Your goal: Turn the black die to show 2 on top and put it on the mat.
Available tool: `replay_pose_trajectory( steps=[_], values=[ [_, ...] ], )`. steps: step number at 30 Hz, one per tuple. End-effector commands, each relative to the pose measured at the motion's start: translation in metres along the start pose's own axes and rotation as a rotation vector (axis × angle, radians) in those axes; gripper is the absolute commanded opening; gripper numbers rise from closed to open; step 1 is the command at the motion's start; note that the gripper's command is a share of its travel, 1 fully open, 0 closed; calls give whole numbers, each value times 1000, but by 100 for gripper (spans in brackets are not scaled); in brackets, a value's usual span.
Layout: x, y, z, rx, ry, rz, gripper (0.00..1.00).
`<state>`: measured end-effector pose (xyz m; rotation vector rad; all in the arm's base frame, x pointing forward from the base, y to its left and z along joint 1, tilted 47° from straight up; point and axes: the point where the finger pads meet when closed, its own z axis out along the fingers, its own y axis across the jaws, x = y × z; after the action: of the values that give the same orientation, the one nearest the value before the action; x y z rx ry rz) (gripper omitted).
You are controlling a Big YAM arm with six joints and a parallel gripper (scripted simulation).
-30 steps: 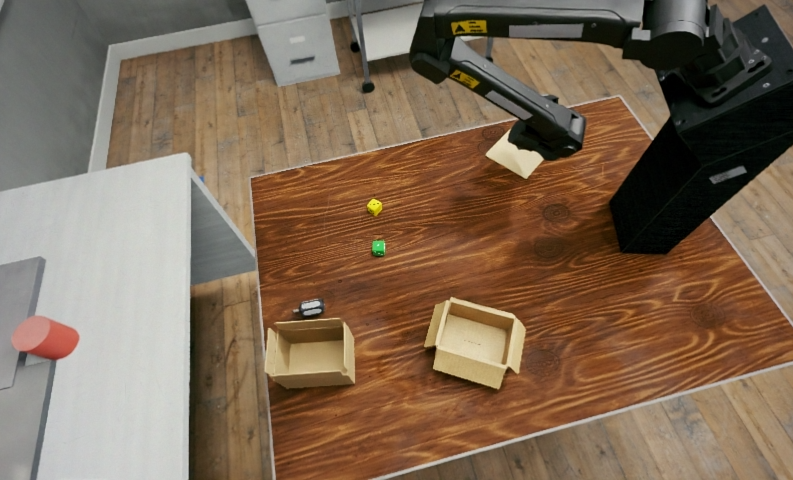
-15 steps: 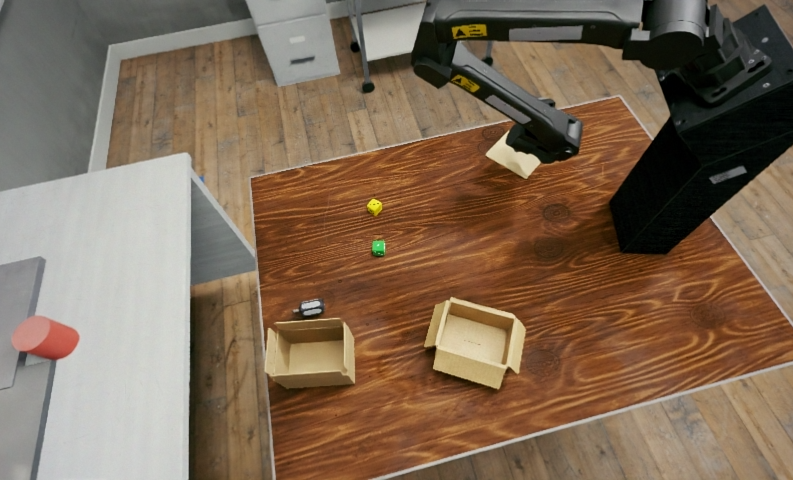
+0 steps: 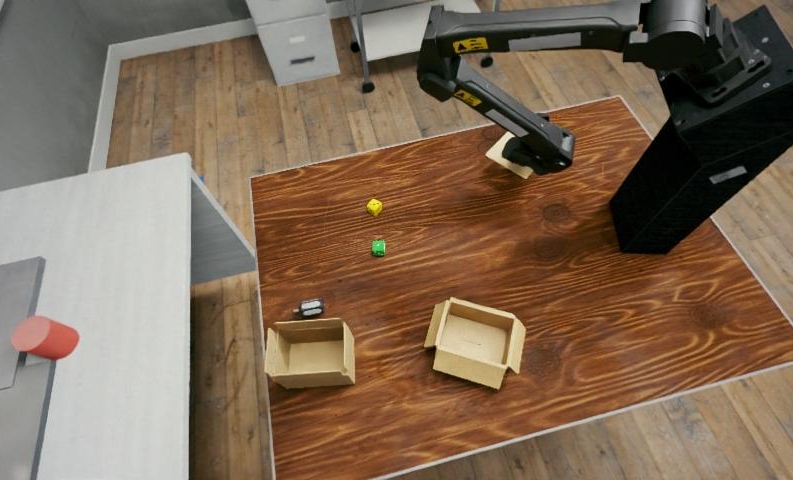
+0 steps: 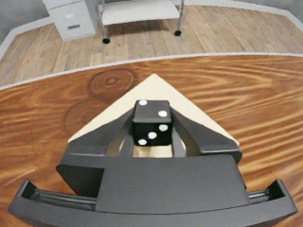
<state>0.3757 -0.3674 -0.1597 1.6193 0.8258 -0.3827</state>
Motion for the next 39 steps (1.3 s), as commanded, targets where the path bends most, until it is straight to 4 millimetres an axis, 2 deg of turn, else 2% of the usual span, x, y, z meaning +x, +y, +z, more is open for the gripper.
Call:
replay_pose_trajectory(
  steps=[1,2,4,6,8,39],
  values=[
    [7,-5,-6,10,15,-7,26],
    [-5,-7,-11,23,13,-14,26],
    [6,-3,1,12,5,2,26],
    [10,-6,0,14,10,-4,26],
    [5,-15,-9,29,19,-24,26],
    [5,-13,-8,25,17,-19,26]
  ],
)
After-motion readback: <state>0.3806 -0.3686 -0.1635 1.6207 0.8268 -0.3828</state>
